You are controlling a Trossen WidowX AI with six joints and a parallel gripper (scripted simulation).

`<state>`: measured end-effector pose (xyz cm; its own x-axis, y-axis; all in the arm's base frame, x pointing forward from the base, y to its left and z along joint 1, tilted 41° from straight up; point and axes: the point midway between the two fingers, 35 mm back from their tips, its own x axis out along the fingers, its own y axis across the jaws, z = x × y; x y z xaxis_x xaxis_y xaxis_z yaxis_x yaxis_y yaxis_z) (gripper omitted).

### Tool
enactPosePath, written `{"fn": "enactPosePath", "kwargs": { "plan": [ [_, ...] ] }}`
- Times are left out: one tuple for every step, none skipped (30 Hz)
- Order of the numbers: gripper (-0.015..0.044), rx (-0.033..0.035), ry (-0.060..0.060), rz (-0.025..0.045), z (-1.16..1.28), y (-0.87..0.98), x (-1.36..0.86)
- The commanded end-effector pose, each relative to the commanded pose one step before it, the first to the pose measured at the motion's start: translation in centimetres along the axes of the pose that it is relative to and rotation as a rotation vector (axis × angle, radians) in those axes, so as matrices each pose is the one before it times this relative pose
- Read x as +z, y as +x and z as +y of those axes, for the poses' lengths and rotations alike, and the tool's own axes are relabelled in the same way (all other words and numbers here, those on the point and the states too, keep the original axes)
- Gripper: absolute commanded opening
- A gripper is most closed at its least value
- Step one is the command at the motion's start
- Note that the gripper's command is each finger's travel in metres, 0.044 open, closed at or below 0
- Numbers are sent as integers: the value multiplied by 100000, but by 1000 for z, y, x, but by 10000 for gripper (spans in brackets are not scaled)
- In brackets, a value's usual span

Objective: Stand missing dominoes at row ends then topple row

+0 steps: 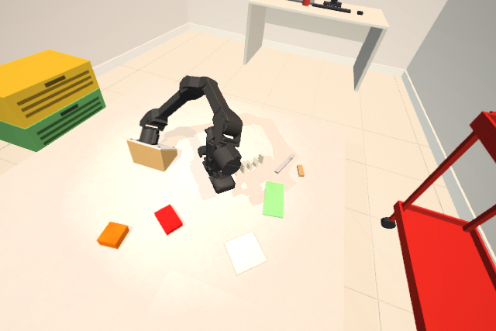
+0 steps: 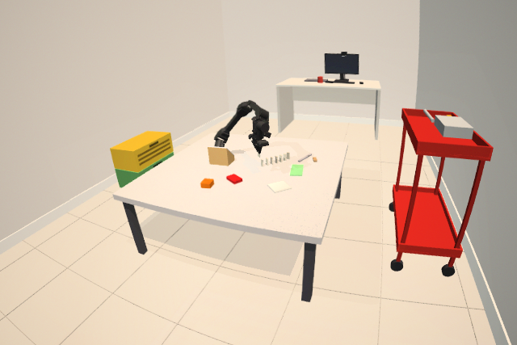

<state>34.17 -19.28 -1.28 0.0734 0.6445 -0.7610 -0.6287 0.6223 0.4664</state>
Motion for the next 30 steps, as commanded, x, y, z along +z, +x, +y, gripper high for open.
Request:
{"fn": "enactPosePath", "kwargs": {
  "plan": [
    [107, -1055, -939, 82, 3464, -939, 1884],
    [107, 59, 73, -52, 1077, -39, 376],
    [107, 65, 72, -55, 1094, -7, 335],
    [107, 72, 71, -57, 1109, 26, 293],
    [107, 78, 71, -60, 1121, 58, 250],
    [107, 84, 69, -62, 1126, 90, 206],
    [107, 91, 69, -64, 1139, 122, 164],
    [107, 97, 67, -66, 1139, 153, 119],
    [107, 81, 53, -54, 906, 144, 63],
    [107, 51, 31, -33, 544, 96, 24],
    [107, 17, 10, -11, 181, 34, 6],
    [107, 0, 0, 0, 0, 0, 0],
    [107, 0, 0, 0, 0, 0, 0],
    [107, 0, 0, 0, 0, 0, 0],
    [107, 0, 0, 0, 0, 0, 0],
    [107, -14, 2, 8, -22, 96, 8],
    [107, -41, 6, 23, -64, 289, 23],
    [107, -65, 9, 35, -99, 482, 37],
    [107, -72, 9, 36, -109, 587, 42],
    [107, -64, 7, 29, -96, 587, 39],
    [107, -56, 5, 22, -83, 586, 36],
    [107, -47, 3, 15, -71, 585, 33],
    [107, -39, 2, 9, -58, 584, 29],
    [107, -30, 0, 3, -46, 583, 26],
    [107, -22, -1, -3, -33, 581, 22],
    [107, -13, -3, -9, -21, 579, 18],
    [107, -4, -4, -15, -9, 577, 14],
    [107, 5, -6, -21, 3, 574, 9],
    [107, 14, -7, -26, 15, 571, 5],
    [107, 23, -8, -31, 27, 568, 0]
  ]
}}
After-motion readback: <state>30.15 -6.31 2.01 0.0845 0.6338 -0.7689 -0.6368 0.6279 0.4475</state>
